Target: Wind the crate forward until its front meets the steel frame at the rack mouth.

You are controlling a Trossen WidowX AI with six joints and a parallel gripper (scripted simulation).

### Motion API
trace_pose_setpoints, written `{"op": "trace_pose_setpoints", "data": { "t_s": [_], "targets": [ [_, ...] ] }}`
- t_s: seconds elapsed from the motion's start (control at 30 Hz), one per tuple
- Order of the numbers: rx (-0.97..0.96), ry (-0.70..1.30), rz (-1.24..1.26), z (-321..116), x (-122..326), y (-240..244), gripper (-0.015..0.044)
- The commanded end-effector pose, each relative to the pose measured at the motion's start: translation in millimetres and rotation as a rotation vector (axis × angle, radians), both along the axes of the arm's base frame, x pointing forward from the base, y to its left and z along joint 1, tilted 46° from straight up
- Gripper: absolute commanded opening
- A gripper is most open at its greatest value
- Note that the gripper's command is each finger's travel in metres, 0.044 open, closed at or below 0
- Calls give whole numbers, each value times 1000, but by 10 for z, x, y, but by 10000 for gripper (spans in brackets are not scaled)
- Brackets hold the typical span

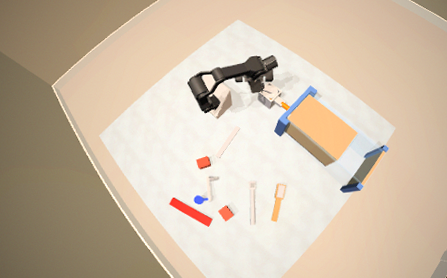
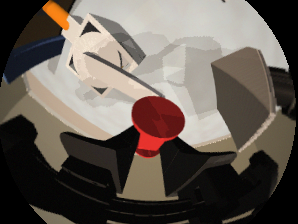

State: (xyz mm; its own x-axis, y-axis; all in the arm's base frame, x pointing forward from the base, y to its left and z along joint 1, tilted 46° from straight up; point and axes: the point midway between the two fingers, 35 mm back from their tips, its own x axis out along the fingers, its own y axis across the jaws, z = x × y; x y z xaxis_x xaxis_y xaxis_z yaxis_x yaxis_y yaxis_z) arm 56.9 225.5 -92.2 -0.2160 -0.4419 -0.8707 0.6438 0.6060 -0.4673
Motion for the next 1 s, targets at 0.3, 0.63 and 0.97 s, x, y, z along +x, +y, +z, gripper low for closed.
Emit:
{"op": "trace_pose_setpoints", "data": {
  "t_s": [0.3, 0.63, 0.97],
  "targets": [
    [-22, -14, 7, 126, 133, -157, 0],
    [-23, -14, 7, 195, 216, -213, 0],
    [-3, 4, 0, 152, 134, -139, 210]
  ]
}}
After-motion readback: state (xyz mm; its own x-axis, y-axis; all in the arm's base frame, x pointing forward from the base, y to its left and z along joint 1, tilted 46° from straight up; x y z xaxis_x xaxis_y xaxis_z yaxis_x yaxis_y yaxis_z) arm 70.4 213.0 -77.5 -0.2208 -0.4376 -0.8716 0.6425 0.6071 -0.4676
